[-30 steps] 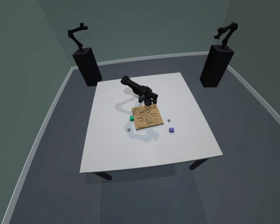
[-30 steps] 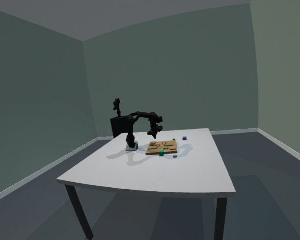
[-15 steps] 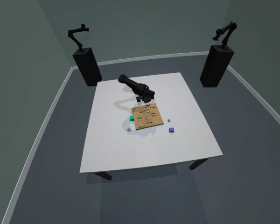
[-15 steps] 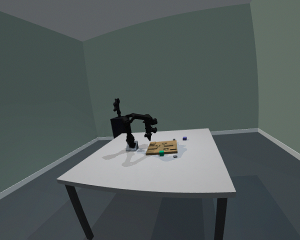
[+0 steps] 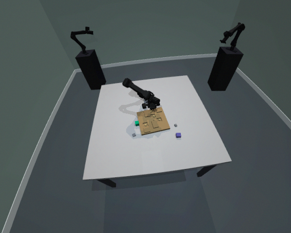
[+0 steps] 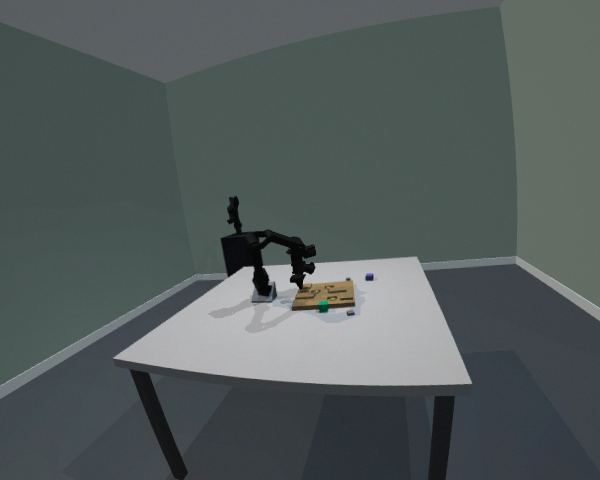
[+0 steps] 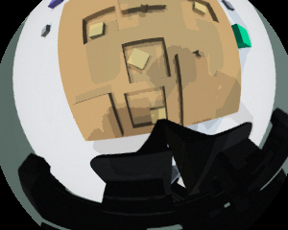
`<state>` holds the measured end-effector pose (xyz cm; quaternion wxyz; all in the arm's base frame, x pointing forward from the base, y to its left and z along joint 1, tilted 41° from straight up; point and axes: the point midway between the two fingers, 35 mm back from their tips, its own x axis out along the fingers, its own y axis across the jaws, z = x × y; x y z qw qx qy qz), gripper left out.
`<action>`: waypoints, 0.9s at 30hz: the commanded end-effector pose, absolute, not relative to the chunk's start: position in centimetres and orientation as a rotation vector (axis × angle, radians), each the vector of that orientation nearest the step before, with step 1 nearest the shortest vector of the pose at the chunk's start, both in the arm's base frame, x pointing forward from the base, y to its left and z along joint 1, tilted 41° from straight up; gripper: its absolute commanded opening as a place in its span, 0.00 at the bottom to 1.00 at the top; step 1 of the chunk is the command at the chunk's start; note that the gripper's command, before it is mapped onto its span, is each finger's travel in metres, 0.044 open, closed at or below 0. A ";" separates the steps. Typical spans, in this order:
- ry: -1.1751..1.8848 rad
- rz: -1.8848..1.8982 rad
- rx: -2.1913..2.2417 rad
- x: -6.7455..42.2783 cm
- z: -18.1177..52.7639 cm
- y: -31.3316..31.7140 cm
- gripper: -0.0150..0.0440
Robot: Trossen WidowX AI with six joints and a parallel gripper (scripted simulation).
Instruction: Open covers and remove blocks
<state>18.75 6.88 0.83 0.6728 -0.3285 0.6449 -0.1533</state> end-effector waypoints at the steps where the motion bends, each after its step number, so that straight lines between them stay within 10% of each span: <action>1: 1.459 -0.348 -0.757 18.7 0.0 6.1 0.25; 27: 1.459 -0.348 -0.757 18.7 -0.9 5.4 0.25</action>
